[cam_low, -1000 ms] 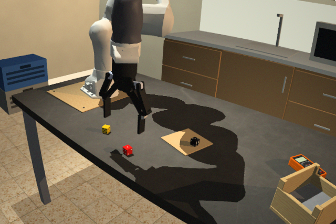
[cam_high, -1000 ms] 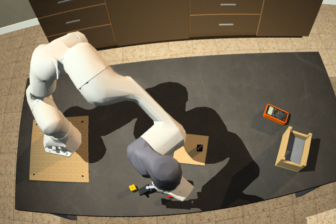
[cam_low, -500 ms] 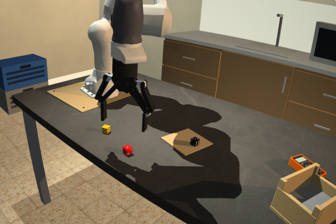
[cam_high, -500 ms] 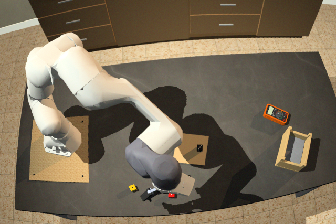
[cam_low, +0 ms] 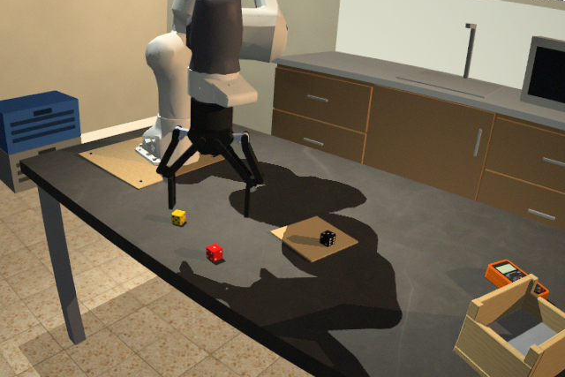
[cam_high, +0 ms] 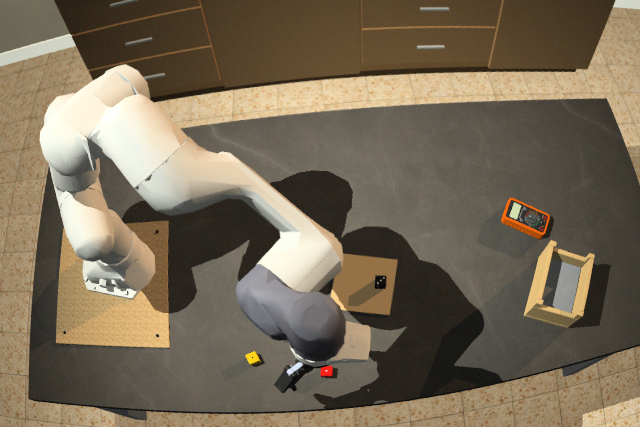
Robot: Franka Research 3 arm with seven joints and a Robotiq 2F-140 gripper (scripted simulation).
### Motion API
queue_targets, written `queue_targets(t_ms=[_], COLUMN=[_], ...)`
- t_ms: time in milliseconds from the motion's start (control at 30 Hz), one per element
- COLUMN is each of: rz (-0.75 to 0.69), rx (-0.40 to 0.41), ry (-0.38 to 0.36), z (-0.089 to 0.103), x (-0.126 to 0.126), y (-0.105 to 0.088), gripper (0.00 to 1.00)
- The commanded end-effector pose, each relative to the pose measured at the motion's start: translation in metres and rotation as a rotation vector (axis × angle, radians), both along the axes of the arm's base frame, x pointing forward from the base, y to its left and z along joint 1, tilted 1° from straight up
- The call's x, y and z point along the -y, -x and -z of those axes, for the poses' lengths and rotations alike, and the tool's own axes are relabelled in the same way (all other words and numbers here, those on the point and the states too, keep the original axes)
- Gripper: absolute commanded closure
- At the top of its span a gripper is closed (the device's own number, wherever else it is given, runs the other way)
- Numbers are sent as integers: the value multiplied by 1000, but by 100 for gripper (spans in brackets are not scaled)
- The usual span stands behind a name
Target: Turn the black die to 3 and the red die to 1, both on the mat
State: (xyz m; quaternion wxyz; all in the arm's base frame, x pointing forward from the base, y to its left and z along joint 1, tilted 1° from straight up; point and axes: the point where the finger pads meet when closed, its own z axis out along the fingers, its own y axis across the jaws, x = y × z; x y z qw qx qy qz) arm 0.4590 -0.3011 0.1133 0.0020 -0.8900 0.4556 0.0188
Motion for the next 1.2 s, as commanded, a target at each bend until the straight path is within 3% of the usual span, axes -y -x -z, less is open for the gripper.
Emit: queue_targets(t_ms=[0, 333, 1167], rz=[-174, -302, -775], rx=[11, 19, 47], ry=[-3, -4, 5], z=[0, -1, -4], x=[2, 2, -3], y=[-1, -3, -12], gripper=[0, 0, 0])
